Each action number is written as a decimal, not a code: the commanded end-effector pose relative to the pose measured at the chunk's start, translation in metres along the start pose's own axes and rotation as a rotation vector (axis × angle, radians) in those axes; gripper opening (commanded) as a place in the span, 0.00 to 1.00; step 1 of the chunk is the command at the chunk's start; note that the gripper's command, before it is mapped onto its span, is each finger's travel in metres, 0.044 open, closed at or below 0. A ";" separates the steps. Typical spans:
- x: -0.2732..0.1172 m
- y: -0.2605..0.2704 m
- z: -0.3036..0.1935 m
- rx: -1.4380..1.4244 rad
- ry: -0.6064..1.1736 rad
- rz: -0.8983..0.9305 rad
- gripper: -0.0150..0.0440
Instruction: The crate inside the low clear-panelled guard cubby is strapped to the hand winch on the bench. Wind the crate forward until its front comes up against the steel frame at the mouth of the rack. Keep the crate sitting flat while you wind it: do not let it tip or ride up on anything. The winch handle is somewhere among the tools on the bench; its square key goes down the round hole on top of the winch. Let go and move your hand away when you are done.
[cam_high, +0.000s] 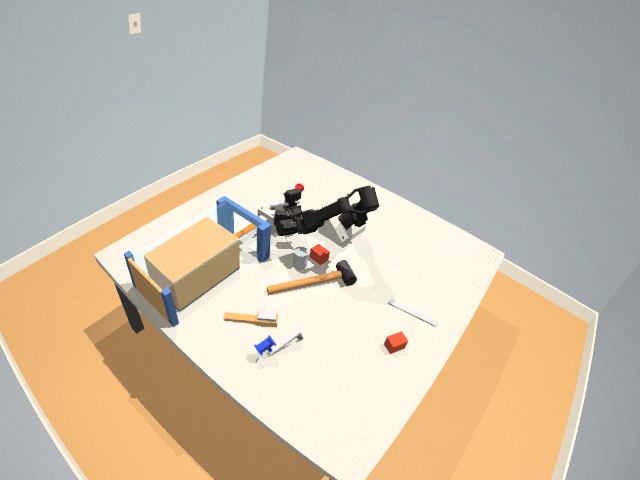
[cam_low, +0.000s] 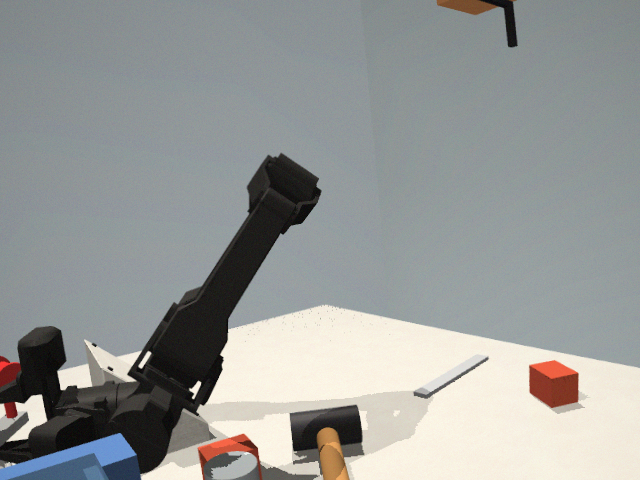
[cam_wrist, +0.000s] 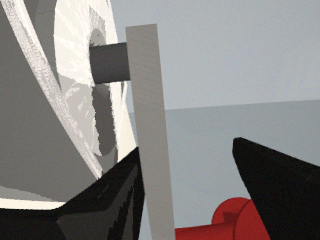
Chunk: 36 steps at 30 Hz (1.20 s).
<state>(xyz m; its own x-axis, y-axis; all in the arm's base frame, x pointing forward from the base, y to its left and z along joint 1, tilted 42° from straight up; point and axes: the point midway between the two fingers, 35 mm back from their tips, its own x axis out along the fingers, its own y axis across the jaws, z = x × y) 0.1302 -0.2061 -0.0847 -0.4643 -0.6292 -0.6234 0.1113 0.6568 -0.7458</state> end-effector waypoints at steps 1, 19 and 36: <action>0.000 0.002 0.001 0.001 -0.003 0.014 0.66; 0.000 0.002 0.001 0.001 -0.003 0.014 0.66; -0.006 -0.002 0.001 0.000 -0.008 0.016 0.66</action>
<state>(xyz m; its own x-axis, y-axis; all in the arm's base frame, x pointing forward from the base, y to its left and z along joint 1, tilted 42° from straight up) 0.1292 -0.2070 -0.0823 -0.4587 -0.6213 -0.6352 0.1182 0.6659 -0.7366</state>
